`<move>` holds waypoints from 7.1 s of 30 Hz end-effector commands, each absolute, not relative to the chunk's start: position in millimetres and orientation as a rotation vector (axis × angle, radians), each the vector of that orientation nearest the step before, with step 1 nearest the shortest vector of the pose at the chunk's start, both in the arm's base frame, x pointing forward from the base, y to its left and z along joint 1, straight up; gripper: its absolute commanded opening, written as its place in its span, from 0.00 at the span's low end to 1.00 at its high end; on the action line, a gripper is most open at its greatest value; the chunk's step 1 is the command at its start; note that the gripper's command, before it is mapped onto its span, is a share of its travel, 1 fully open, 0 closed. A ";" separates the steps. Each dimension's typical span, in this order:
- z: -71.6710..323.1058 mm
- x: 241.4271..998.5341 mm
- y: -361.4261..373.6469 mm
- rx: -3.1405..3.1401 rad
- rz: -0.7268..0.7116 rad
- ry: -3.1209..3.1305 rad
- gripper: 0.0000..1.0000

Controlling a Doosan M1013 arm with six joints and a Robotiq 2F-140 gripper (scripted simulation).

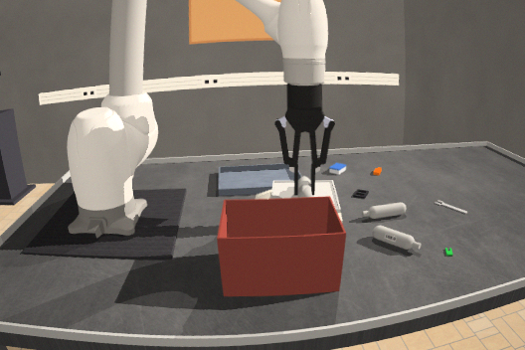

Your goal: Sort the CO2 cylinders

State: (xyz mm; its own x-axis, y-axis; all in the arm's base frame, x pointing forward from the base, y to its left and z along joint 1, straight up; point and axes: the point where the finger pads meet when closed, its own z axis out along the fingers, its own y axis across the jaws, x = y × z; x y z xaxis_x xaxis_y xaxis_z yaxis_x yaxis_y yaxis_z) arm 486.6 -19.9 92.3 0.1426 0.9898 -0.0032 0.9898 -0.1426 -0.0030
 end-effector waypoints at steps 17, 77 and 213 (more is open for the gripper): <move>92.1 487.1 -19.8 -2.375 0.005 -2.057 0.40; 198.1 487.4 -19.5 -2.375 0.005 -2.057 0.40; 162.8 486.6 -20.0 -2.375 0.005 -2.057 0.40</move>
